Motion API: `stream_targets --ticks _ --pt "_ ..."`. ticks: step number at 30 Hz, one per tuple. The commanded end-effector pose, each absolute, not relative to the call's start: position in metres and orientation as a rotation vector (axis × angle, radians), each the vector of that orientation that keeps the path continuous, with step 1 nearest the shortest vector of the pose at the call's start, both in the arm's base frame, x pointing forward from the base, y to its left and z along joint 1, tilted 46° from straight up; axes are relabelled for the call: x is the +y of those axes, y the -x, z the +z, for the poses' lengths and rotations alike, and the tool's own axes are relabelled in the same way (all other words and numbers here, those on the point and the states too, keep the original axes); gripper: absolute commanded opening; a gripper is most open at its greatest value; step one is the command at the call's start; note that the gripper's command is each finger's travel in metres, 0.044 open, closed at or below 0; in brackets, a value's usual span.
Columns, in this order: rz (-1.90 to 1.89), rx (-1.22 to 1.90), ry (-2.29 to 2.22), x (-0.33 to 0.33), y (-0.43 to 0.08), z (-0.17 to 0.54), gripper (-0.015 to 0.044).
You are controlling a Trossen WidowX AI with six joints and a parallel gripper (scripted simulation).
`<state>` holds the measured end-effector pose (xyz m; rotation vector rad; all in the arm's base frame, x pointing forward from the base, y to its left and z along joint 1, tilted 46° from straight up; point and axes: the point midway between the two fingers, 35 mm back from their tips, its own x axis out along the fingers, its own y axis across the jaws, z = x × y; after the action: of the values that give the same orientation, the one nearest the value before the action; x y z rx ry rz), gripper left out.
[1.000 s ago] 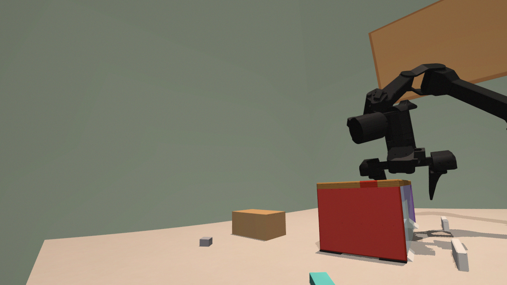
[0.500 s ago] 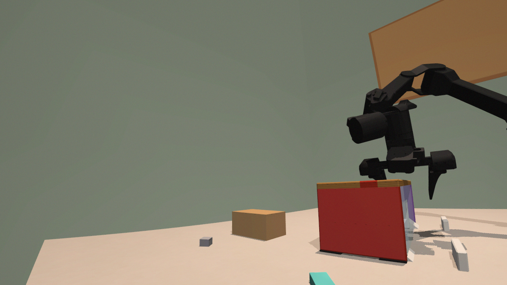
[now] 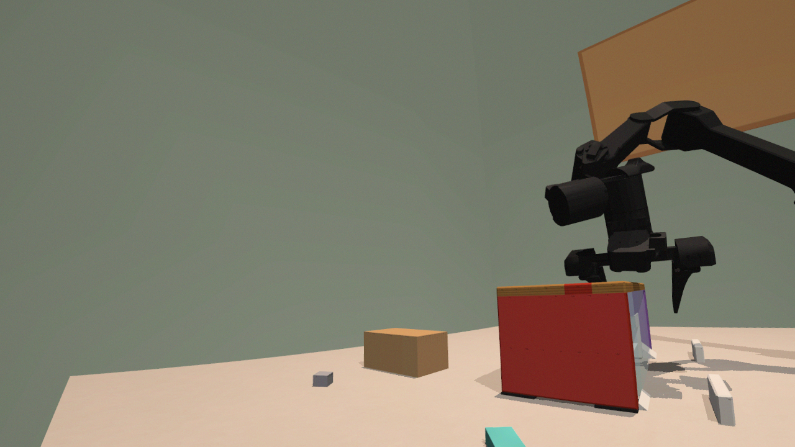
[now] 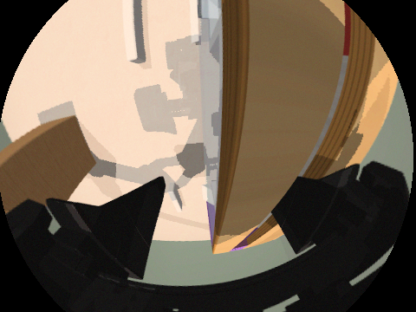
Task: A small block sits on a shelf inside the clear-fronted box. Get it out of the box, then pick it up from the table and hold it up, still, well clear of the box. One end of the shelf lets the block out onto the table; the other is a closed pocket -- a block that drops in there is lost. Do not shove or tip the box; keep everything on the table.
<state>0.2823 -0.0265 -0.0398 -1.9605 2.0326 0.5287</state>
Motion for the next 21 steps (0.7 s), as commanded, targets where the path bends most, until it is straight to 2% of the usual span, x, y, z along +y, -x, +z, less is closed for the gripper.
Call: stream_targets --ticks 1,21 --pt "0.505 2.026 1.951 -0.033 -0.286 -0.034 0.04" --pt "0.504 2.027 1.952 -0.048 -0.287 -0.018 0.04"
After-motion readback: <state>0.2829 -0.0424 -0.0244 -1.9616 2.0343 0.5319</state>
